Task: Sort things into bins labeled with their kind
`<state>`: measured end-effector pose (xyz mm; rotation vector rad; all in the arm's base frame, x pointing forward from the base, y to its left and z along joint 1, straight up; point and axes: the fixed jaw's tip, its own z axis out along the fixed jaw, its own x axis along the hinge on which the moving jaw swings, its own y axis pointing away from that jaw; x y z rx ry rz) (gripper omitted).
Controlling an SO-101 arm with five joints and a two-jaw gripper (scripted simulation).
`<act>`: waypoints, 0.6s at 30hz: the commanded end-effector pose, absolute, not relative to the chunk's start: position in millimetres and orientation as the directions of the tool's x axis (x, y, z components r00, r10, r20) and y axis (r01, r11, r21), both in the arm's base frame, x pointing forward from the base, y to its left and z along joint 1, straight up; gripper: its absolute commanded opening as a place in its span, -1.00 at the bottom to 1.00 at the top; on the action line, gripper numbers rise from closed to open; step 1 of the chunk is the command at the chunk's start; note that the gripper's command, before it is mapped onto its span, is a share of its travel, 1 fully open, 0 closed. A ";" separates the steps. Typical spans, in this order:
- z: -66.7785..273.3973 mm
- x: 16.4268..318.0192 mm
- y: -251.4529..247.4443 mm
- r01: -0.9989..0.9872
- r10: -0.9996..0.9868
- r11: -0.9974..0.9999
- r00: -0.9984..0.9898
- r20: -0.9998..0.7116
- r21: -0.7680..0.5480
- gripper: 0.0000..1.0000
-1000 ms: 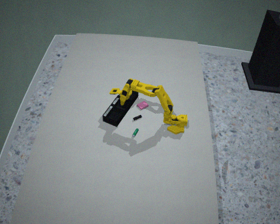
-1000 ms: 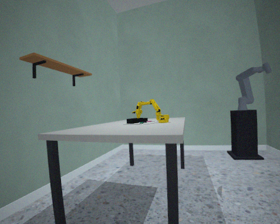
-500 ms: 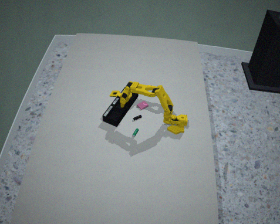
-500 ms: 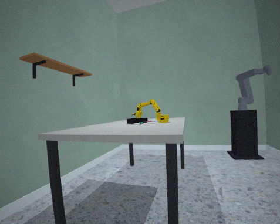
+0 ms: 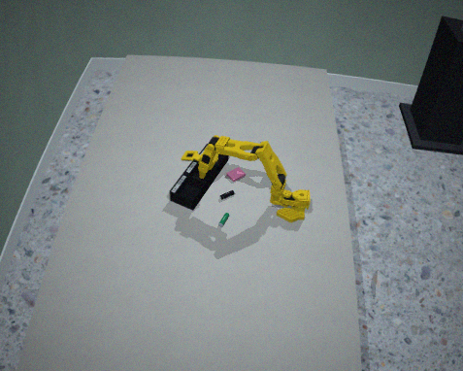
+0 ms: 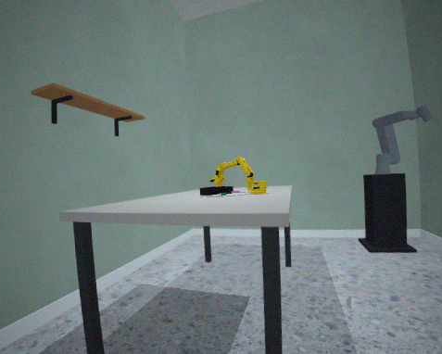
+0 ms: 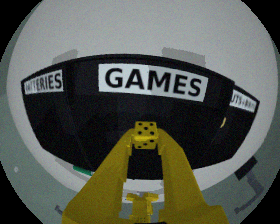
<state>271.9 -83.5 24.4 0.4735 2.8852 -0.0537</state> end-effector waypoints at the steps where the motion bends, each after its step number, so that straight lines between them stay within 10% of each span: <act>1: 42.8 278.8 -88.8 0.338 0.323 0.941 -0.898 -0.297 0.003 -1.00; 18: 50.5 279.7 -89.1 0.338 0.320 0.941 -0.888 -0.331 0.003 -1.00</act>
